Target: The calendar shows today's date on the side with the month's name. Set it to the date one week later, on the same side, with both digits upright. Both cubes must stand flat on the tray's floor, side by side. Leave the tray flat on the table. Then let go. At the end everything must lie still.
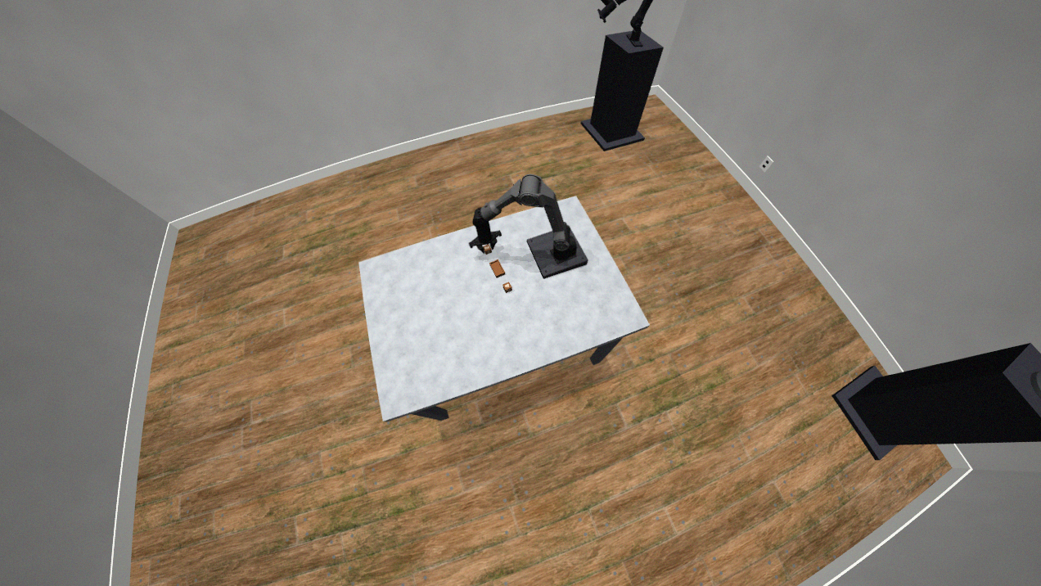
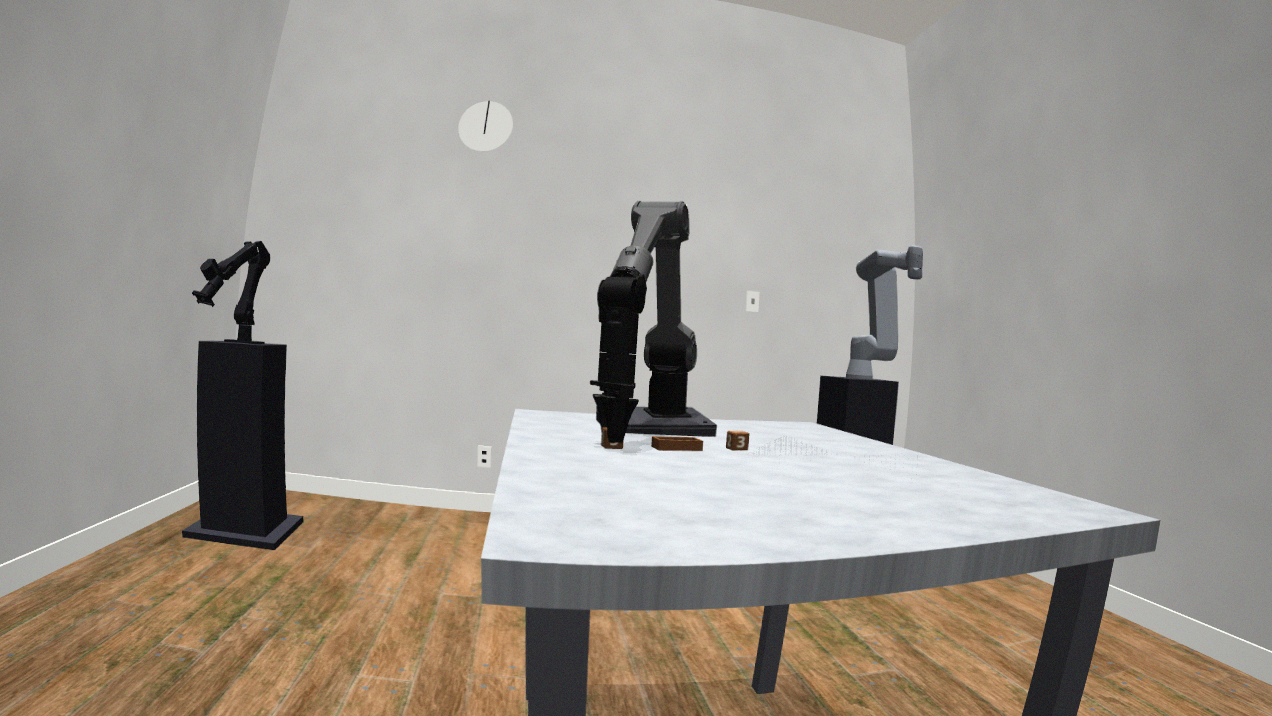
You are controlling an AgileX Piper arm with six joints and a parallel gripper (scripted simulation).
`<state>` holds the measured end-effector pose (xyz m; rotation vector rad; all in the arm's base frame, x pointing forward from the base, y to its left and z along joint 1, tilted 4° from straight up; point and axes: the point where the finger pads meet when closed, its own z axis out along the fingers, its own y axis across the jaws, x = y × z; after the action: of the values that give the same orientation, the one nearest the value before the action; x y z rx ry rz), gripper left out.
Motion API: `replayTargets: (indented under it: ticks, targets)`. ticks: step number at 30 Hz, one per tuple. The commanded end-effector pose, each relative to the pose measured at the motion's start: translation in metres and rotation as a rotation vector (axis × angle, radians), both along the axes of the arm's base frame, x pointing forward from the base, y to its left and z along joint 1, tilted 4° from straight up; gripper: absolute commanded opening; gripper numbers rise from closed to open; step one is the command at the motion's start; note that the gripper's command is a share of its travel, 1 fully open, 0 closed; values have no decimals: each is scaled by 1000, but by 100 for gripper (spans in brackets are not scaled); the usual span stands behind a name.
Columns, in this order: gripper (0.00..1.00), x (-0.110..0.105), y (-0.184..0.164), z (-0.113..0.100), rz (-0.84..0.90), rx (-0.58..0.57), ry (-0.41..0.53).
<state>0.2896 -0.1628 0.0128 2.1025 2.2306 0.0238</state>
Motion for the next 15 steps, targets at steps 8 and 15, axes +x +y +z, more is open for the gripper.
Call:
replayTargets:
  ticks: [8,15]
  targets:
    - [59,-1,0,-1,-2,1,4]
    - [59,0,-1,4,-2,-2,-2]
